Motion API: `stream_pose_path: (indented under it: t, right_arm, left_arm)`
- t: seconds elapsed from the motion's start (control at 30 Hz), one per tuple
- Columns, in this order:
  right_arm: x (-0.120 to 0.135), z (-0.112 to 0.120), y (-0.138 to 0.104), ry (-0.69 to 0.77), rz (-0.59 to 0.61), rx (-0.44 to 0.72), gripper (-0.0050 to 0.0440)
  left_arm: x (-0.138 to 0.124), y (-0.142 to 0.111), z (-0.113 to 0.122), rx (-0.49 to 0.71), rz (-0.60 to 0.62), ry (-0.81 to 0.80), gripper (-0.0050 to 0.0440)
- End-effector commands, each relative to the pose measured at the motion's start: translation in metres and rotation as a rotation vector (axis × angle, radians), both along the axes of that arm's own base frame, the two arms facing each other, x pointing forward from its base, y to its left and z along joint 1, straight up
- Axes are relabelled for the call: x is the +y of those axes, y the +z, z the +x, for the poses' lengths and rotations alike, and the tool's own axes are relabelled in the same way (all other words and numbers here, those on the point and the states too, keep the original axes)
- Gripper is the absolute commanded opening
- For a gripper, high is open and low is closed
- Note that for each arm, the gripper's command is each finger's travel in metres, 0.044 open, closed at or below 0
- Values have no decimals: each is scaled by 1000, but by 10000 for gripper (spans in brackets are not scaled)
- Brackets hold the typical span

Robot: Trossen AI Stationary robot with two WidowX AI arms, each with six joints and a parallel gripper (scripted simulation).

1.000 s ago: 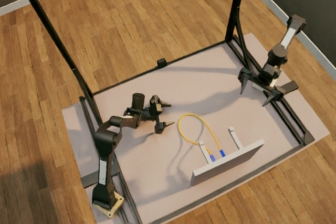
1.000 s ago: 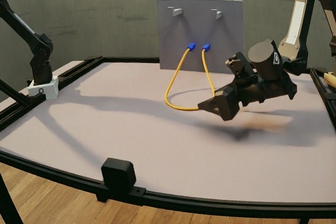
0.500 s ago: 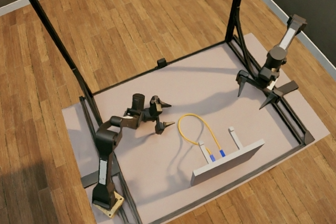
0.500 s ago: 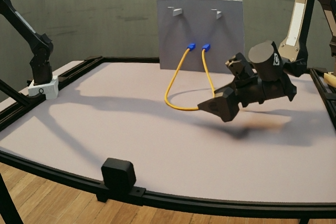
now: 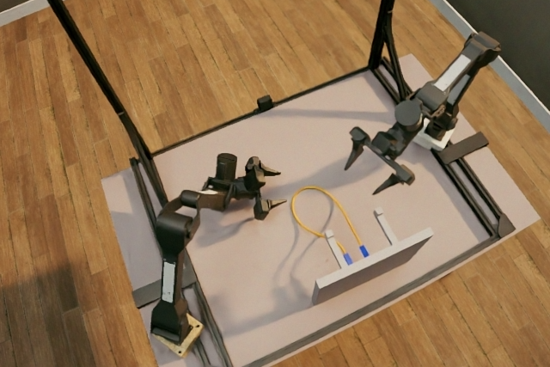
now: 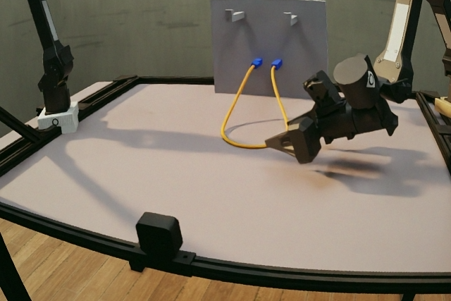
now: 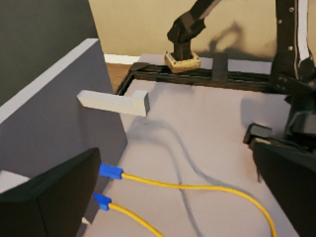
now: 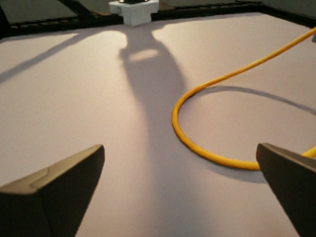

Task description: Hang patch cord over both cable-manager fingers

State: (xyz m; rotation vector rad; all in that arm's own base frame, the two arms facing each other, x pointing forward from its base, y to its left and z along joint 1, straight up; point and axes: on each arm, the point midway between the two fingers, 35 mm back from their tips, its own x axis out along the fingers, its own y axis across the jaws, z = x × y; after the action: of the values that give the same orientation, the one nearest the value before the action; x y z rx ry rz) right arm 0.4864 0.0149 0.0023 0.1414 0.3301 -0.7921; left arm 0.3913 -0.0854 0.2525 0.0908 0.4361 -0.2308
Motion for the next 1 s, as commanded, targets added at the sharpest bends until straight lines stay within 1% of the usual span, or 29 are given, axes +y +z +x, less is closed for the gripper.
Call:
stream_pose_path:
  t: [0.0, 0.1, 0.13, 0.17, 0.2, 0.23, 0.3, 0.37, 0.43, 0.5, 0.57, 0.67, 0.77, 0.87, 0.97]
  right_arm:
    - [1, 4, 11, -1, 6, -26, 440]
    - [1, 4, 11, -1, 6, -26, 440]
    - [1, 4, 11, -1, 6, -26, 440]
    - [1, 4, 11, -1, 6, -26, 440]
    - [1, 4, 11, -1, 6, -26, 440]
    - [1, 4, 11, -1, 6, -26, 440]
    - [1, 4, 11, -1, 6, -26, 440]
    - [1, 4, 11, -1, 6, -26, 440]
    - [1, 4, 11, -1, 6, -26, 440]
    - [1, 4, 11, -1, 6, -26, 440]
    - [1, 4, 11, -1, 6, -26, 440]
    - [1, 4, 11, -1, 6, -26, 440]
    - [1, 4, 11, -1, 6, -26, 440]
    - [1, 4, 11, -1, 6, -26, 440]
    - [1, 4, 11, -1, 6, -26, 440]
  left_arm:
    - [-15, 0, 13, 64, 22, -35, 440]
    - [-46, -26, 24, 200, 70, -108, 440]
    - [-47, -27, 24, 207, 72, -112, 440]
    - [-59, -34, 29, 235, 85, -137, 440]
    - [-64, -42, 28, 279, 100, -151, 440]
    - [-64, -42, 27, 281, 101, -151, 440]
    - [-83, -60, 29, 362, 136, -195, 440]
    - [-99, -74, 31, 419, 163, -231, 440]
    - [-109, -84, 30, 461, 184, -256, 440]
    - [-123, -100, 26, 534, 219, -290, 440]
    - [-123, -100, 26, 534, 219, -290, 440]
    - [-144, -123, 20, 629, 272, -341, 440]
    - [-159, -141, 14, 700, 312, -380, 440]
    - [-168, -152, 9, 745, 341, -403, 440]
    - [-172, -158, 6, 766, 356, -414, 440]
